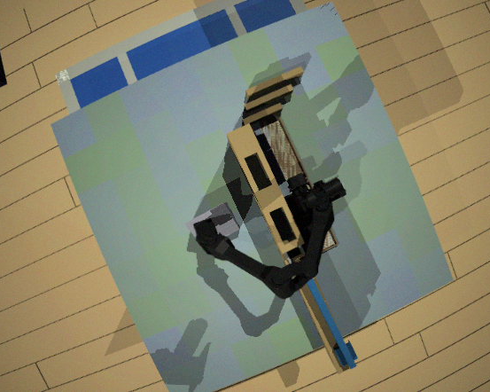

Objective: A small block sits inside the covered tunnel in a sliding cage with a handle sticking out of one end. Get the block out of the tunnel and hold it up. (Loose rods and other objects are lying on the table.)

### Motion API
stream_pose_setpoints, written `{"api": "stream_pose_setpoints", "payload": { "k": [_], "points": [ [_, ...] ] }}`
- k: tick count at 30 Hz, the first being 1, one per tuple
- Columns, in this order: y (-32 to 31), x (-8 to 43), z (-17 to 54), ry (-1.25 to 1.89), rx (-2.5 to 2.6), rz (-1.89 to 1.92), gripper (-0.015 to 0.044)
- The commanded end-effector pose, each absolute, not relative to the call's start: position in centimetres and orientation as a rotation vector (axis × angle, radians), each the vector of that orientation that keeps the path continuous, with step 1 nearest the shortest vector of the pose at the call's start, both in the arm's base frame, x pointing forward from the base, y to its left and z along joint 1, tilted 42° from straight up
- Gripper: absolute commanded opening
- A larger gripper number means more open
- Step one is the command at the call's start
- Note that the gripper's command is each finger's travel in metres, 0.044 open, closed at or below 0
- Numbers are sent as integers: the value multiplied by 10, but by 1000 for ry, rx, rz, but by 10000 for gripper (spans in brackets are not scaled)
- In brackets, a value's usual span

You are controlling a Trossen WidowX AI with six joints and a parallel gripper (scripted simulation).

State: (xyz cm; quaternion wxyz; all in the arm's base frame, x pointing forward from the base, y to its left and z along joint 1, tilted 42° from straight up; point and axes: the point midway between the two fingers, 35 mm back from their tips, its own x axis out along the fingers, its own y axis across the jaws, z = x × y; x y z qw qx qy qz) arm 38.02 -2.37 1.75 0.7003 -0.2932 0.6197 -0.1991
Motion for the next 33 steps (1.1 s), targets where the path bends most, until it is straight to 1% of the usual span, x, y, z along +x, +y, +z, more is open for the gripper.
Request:
{"api": "stream_pose_setpoints", "payload": {
  "k": [1,17,33],
  "points": [
    [-13,384,28,1369,-645,-441,0],
    [38,377,80,1376,-643,-433,0],
    [81,354,137,1379,-654,-438,0]
  ]
}}
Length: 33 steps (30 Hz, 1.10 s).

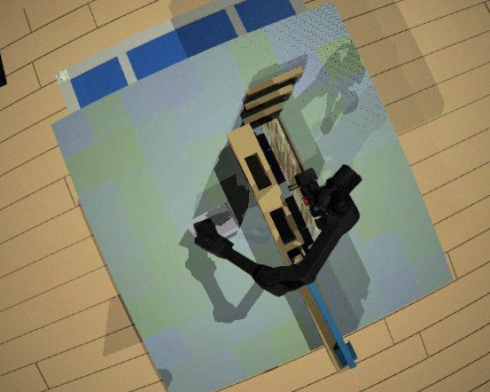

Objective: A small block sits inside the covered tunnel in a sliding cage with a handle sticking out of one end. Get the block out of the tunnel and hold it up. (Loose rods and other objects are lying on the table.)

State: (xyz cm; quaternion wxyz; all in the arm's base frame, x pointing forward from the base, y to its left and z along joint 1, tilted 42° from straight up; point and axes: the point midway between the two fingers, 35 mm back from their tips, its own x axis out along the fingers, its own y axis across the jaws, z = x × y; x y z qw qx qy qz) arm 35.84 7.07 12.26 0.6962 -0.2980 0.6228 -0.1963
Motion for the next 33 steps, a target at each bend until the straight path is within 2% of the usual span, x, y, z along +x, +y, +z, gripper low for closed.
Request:
{"api": "stream_pose_setpoints", "payload": {
  "k": [1,5,17,33],
  "points": [
    [82,353,139,1378,-654,-438,0],
    [79,356,130,1357,-673,-423,0],
    [105,352,120,881,-741,-277,0],
    [104,357,118,874,-740,-276,0]
  ]
}}
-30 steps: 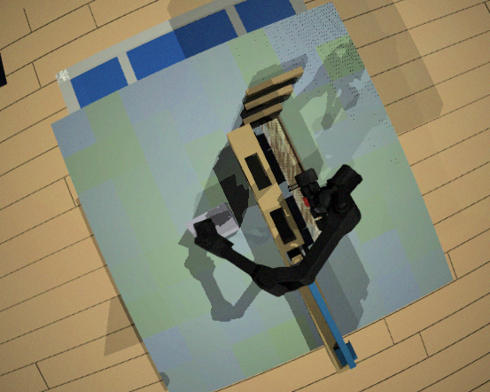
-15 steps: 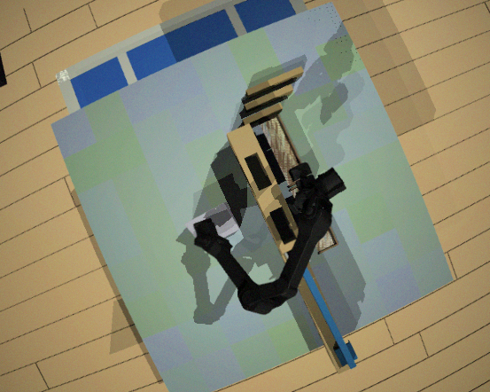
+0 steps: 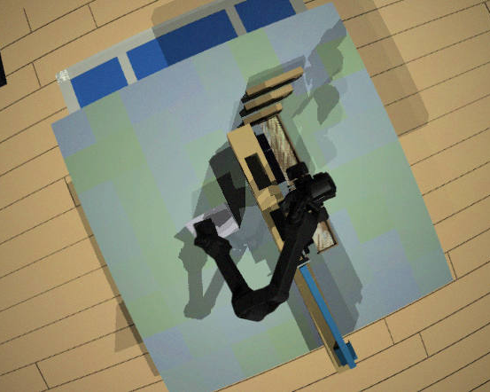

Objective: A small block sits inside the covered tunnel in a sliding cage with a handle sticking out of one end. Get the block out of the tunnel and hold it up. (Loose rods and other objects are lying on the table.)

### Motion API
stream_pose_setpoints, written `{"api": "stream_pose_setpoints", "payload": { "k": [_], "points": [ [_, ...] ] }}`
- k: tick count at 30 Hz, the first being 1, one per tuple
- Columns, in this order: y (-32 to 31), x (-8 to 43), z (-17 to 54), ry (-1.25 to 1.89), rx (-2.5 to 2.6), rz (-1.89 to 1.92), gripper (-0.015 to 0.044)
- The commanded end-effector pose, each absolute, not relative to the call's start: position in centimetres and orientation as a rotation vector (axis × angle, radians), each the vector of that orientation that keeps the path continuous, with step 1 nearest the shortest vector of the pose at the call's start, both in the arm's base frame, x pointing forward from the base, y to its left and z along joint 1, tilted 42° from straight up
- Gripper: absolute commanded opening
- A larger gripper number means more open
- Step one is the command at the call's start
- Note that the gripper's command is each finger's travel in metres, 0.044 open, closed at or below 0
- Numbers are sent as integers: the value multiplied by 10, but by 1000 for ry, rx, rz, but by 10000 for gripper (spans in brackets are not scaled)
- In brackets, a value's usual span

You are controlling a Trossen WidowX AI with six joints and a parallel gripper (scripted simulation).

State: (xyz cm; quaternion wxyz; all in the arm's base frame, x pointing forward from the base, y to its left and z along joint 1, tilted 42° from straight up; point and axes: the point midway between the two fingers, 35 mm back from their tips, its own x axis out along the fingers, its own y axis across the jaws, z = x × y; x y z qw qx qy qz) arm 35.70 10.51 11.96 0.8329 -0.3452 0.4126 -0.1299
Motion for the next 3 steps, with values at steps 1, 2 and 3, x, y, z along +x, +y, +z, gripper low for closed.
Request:
{"api": "stream_pose_setpoints", "payload": {
  "k": [1,2,3],
  "points": [
    [104,357,118,874,-740,-276,0],
    [104,357,118,874,-740,-276,0],
    [104,357,118,874,-740,-276,0]
  ]
}}
